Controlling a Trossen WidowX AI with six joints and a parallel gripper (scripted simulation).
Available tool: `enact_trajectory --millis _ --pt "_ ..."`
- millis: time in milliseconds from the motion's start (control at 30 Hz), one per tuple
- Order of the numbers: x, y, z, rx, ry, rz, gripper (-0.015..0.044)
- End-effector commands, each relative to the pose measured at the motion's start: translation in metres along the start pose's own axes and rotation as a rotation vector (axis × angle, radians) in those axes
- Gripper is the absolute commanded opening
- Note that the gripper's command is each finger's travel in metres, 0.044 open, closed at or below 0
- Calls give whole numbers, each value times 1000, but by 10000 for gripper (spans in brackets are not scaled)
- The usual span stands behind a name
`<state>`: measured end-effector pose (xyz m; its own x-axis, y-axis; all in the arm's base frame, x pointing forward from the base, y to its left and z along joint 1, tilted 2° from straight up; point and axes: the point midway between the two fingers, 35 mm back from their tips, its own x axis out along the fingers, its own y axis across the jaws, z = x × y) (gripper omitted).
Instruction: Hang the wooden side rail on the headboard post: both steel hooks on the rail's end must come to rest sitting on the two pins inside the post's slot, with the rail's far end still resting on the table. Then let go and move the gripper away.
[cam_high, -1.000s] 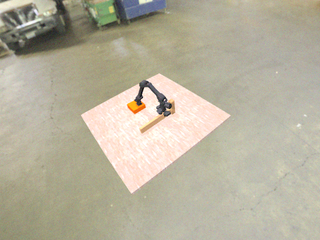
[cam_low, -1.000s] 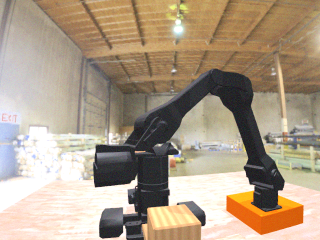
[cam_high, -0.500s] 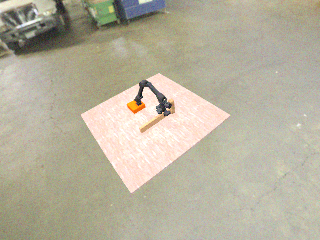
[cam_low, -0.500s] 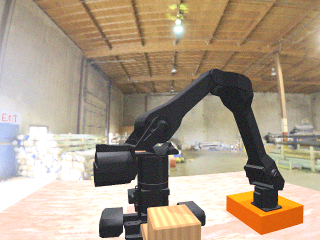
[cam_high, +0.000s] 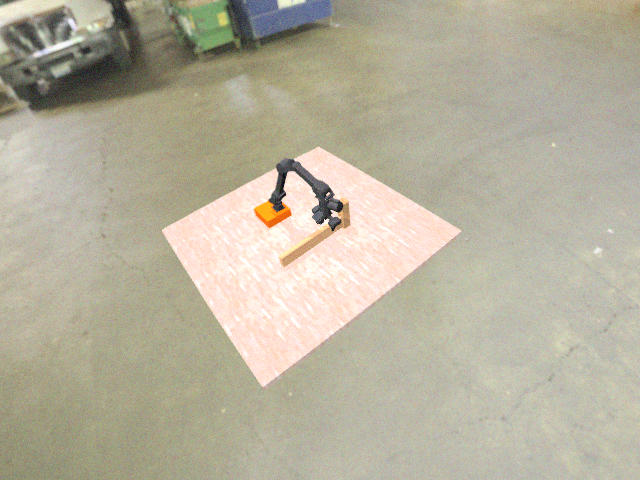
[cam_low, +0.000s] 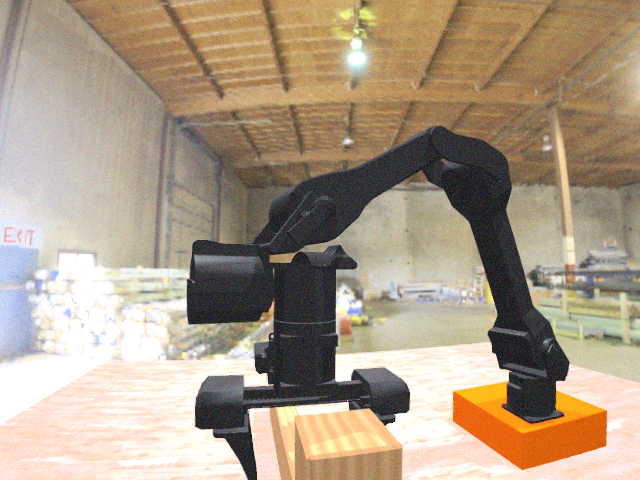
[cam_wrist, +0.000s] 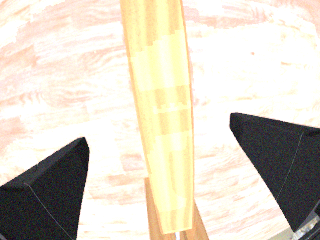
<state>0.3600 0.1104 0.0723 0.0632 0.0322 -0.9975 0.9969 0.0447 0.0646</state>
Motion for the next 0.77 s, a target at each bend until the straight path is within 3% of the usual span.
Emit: enact_trajectory --millis 0,233,733 --pt "-4 -1 0 -1 4 -5 440" --pt "-4 -2 30 -2 1 -5 440" --pt "-3 0 28 8 -3 -8 440"
